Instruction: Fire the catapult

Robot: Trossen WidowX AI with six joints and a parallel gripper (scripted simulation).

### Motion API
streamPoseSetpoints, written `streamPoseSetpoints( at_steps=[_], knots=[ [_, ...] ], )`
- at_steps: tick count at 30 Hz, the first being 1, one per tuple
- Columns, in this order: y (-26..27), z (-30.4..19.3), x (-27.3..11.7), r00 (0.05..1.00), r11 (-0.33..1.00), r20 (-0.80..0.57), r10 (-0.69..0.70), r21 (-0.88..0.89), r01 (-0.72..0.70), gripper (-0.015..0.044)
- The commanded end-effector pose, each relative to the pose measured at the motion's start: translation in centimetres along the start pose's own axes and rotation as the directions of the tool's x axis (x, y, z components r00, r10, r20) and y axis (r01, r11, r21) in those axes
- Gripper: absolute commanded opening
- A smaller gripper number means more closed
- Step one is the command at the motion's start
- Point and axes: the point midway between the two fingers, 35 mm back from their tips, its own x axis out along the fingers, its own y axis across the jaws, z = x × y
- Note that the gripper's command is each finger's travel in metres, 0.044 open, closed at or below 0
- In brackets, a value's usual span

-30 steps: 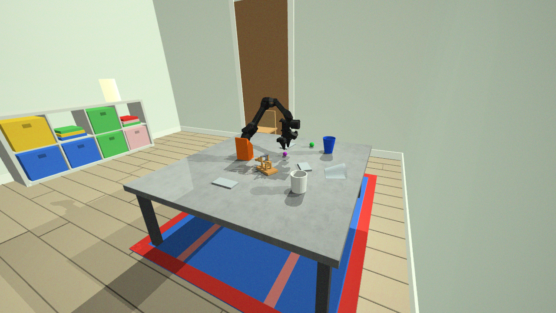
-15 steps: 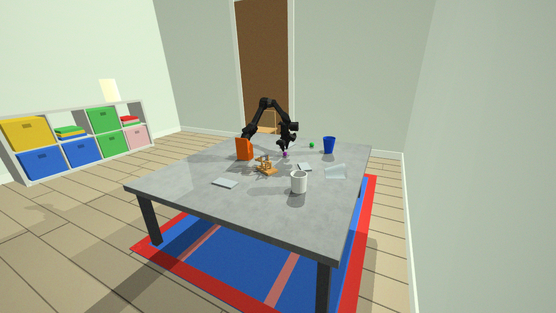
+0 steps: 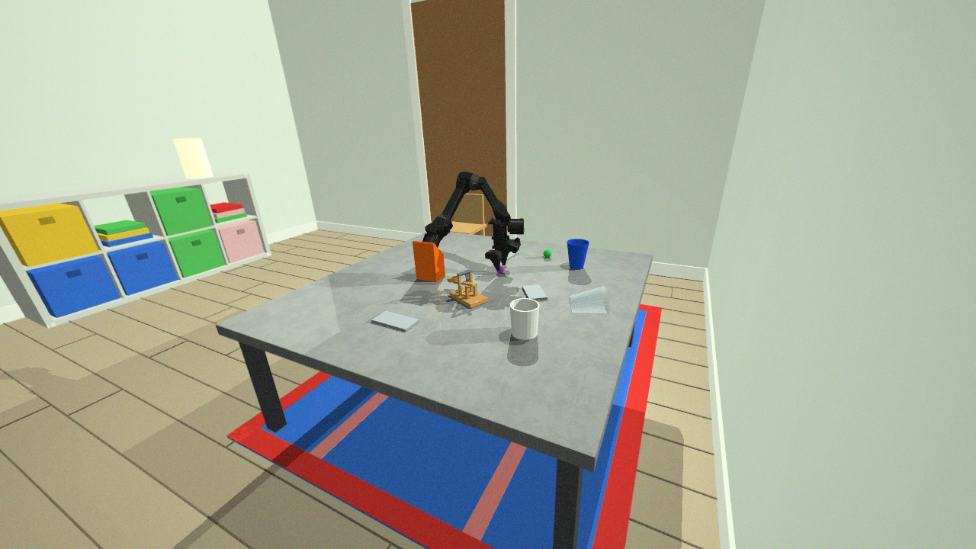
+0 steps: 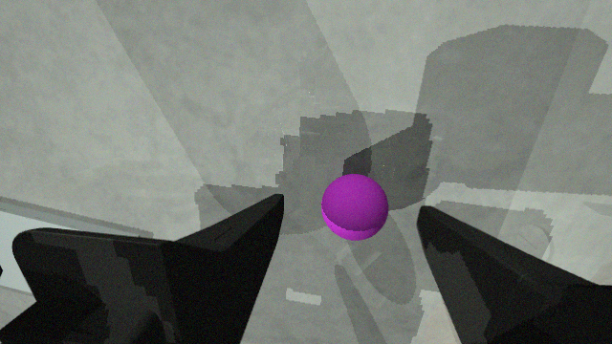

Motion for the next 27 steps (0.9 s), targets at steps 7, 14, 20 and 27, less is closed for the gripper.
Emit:
streamPoseSetpoints(
  at_steps=[7,14,20,27],
  knots=[
    [-0.3,-0.3,1.6,1.000,1.000,-0.010,-0.006,0.013,0.006,0.0300],
    [-0.3,-0.3,1.6,1.000,1.000,-0.010,-0.006,0.013,0.006,0.0155],
    [-0.3,-0.3,1.6,1.000,1.000,-0.010,-0.006,0.013,0.006,0.0115],
    [-0.5,0.3,-0.4,1.000,1.000,-0.009,-0.015,0.012,0.015,0.0000]
  ],
)
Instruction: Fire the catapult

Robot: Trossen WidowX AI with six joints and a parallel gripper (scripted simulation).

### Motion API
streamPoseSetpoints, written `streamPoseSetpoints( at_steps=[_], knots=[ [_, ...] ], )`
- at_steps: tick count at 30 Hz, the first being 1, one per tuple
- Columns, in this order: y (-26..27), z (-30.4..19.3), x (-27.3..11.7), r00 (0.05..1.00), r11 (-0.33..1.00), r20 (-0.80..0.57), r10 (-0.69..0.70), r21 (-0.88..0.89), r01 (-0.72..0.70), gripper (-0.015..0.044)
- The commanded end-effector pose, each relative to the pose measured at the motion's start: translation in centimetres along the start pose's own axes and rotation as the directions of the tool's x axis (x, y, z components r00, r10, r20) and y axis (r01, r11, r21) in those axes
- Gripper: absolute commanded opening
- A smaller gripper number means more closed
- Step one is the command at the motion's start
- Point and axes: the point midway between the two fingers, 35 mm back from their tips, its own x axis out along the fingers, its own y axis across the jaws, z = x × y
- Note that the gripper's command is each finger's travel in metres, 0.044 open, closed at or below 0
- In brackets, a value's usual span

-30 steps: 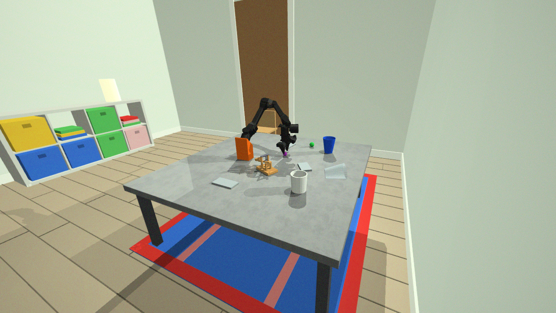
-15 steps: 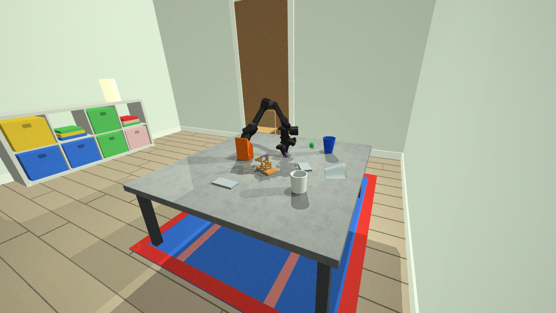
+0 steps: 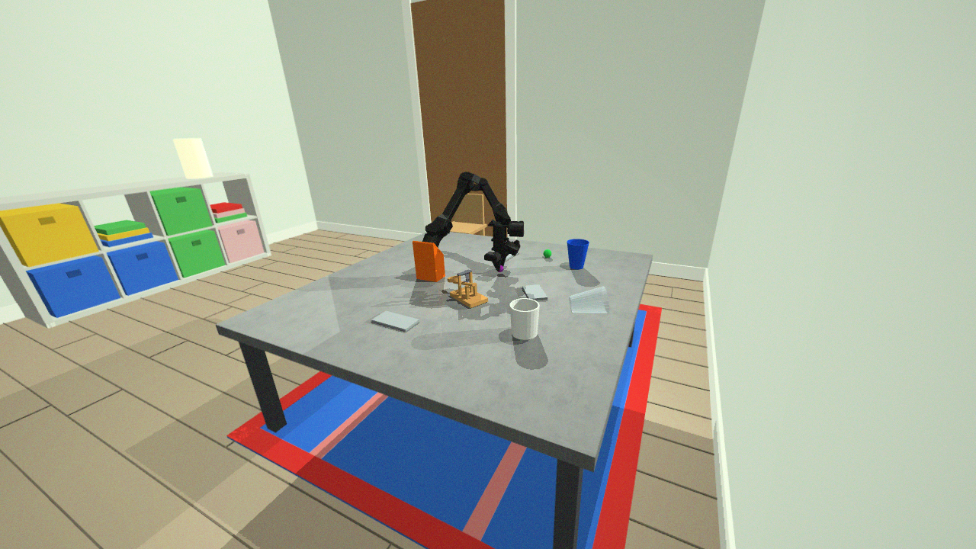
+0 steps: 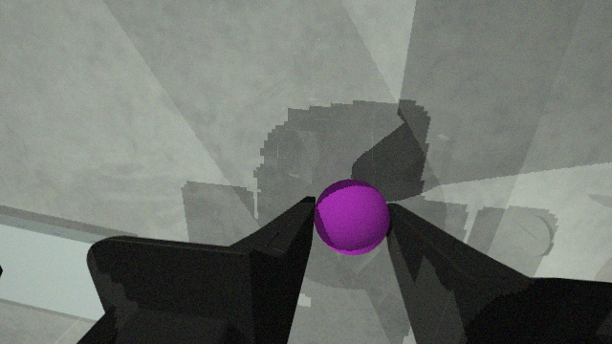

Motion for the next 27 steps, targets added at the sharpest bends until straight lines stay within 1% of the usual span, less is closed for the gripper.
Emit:
streamPoseSetpoints(
  at_steps=[1,17,22,27],
  knots=[
    [-0.2,0.6,-1.7,1.000,1.000,0.011,-0.007,-0.005,0.007,0.0000],
    [-0.1,0.4,-11.4,1.000,1.000,0.010,-0.003,-0.004,0.003,0.0000],
    [-0.6,0.4,-11.8,1.000,1.000,0.007,-0.006,0.004,0.006,0.0000],
    [-3.9,0.8,-11.5,0.999,0.998,-0.019,-0.031,0.062,0.032,0.0000]
  ],
)
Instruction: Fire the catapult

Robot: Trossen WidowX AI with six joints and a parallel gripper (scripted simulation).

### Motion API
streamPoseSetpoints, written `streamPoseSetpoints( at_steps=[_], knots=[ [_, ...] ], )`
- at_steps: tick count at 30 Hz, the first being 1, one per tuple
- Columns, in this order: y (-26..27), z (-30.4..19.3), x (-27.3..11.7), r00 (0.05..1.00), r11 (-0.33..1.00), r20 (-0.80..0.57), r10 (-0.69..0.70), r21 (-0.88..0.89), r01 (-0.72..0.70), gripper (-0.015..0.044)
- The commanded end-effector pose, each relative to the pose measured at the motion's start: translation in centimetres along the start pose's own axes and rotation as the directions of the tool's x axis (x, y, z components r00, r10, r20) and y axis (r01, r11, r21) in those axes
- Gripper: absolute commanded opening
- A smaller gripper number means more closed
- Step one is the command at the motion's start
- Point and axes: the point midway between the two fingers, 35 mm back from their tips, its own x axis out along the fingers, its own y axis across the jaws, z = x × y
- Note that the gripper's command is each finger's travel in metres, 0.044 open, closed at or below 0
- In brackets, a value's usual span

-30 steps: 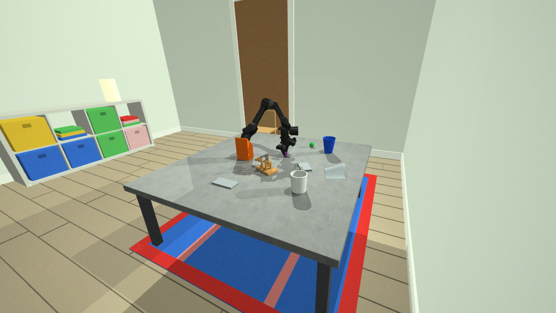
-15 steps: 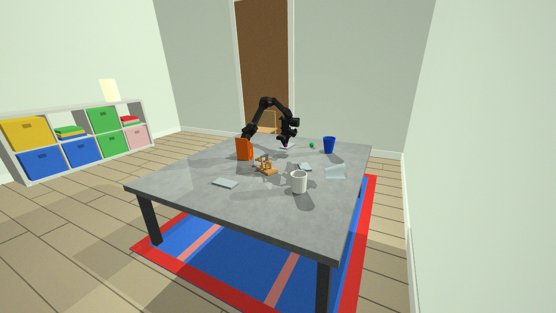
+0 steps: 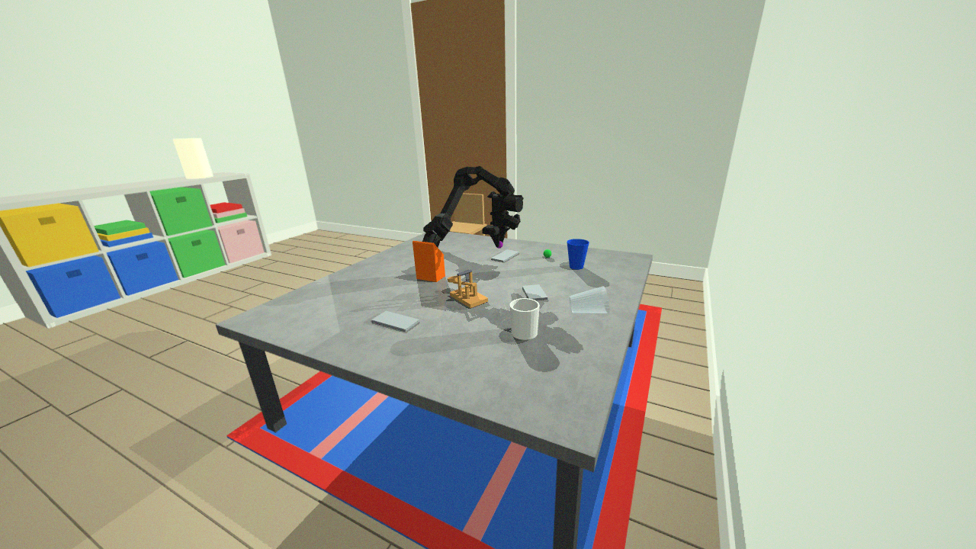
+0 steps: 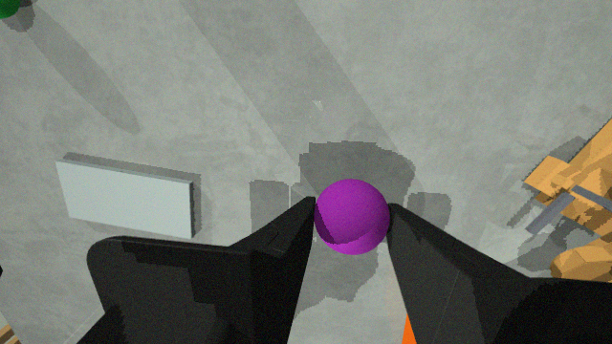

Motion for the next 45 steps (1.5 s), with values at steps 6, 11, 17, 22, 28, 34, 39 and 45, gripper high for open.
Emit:
streamPoseSetpoints(
  at_steps=[6,11,17,22,28,34,39,45],
  knots=[
    [-5.9,0.1,0.6,0.998,0.994,-0.052,-0.032,0.104,0.037,0.0000],
    [-9.2,-0.3,0.8,0.997,0.986,-0.072,-0.036,0.160,0.047,0.0000],
    [-12.8,-1.3,1.2,0.993,0.974,-0.111,-0.030,0.220,0.054,0.0000],
    [-15.4,-2.5,1.7,0.989,0.963,-0.150,-0.015,0.265,0.054,0.0000],
    [-18.1,-4.1,2.4,0.979,0.949,-0.203,0.019,0.311,0.046,0.0000],
    [-20.4,-6.0,3.1,0.965,0.935,-0.253,0.066,0.354,0.028,0.0000],
    [-22.0,-7.7,3.8,0.950,0.923,-0.291,0.115,0.386,0.006,0.0000],
    [-22.7,-8.6,4.5,0.941,0.916,-0.308,0.142,0.401,-0.007,0.0000]
  ],
)
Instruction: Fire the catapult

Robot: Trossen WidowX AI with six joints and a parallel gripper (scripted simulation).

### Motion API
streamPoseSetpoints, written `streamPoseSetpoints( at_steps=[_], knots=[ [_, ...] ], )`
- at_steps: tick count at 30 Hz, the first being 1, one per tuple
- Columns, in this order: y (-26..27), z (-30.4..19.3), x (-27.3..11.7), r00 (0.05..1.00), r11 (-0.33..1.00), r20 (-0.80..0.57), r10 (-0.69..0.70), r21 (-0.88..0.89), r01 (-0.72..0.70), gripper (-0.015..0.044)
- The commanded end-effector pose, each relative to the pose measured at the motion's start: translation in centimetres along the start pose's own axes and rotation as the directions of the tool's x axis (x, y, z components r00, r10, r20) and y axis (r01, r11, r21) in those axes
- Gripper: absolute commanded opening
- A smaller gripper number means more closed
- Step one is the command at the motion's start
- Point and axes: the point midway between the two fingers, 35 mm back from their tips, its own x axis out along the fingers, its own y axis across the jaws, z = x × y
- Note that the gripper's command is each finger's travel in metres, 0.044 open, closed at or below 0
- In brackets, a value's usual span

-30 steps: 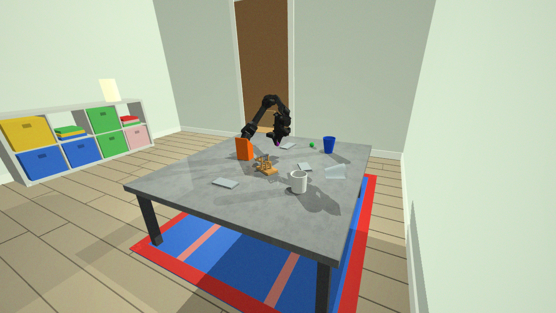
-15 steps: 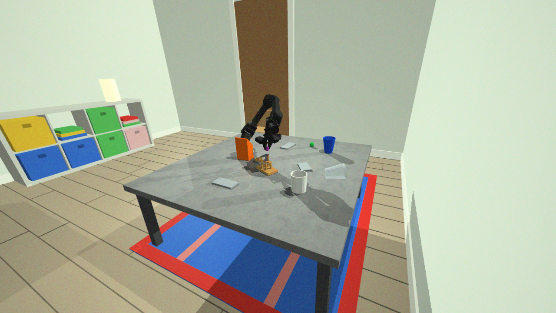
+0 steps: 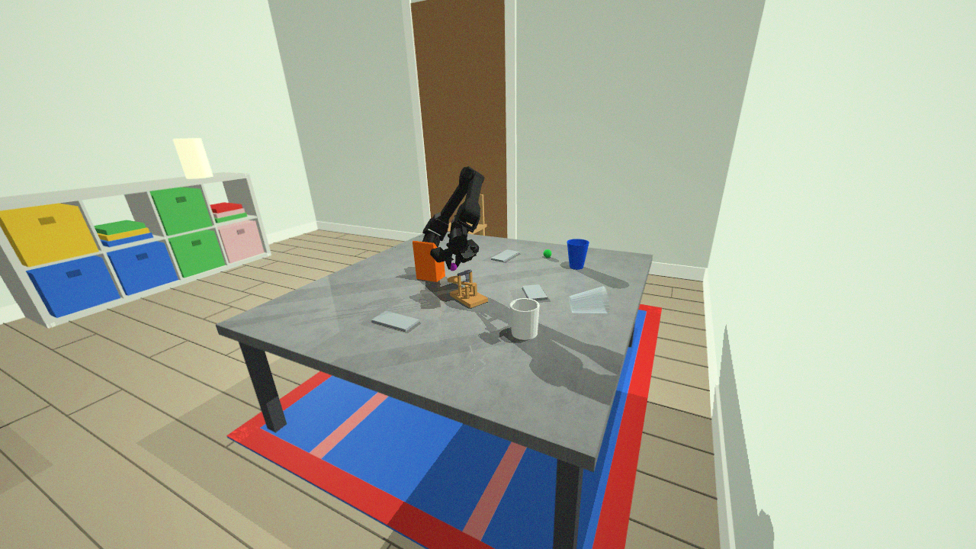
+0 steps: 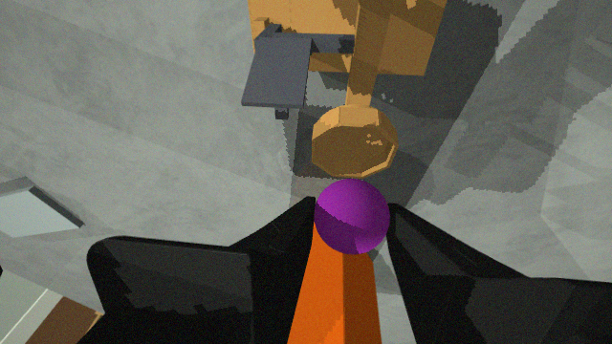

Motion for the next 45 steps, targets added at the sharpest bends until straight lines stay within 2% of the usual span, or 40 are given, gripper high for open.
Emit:
streamPoseSetpoints(
  at_steps=[1,19,25,35,37,41,42,44,45],
  knots=[
    [-0.3,0.0,0.7,1.000,1.000,-0.014,0.001,-0.004,-0.001,0.0000],
    [-0.2,0.8,3.0,1.000,1.000,-0.015,0.002,-0.005,-0.002,0.0000],
    [-0.2,0.8,2.4,1.000,1.000,-0.006,-0.006,-0.015,0.006,0.0000],
    [-0.2,0.8,2.1,1.000,1.000,-0.006,-0.006,-0.015,0.006,0.0263],
    [-0.3,0.5,0.2,1.000,1.000,-0.006,-0.007,-0.012,0.007,0.0315],
    [-0.4,-1.8,-6.3,1.000,1.000,-0.011,-0.004,-0.004,0.004,0.0420],
    [-0.4,-2.4,-7.6,1.000,1.000,-0.012,-0.003,-0.003,0.003,0.0440],
    [-0.3,-3.0,-8.5,1.000,1.000,-0.014,-0.001,-0.002,0.001,0.0440],
    [-0.5,-1.6,-6.7,1.000,1.000,-0.002,0.000,0.006,0.000,0.0440]
  ],
)
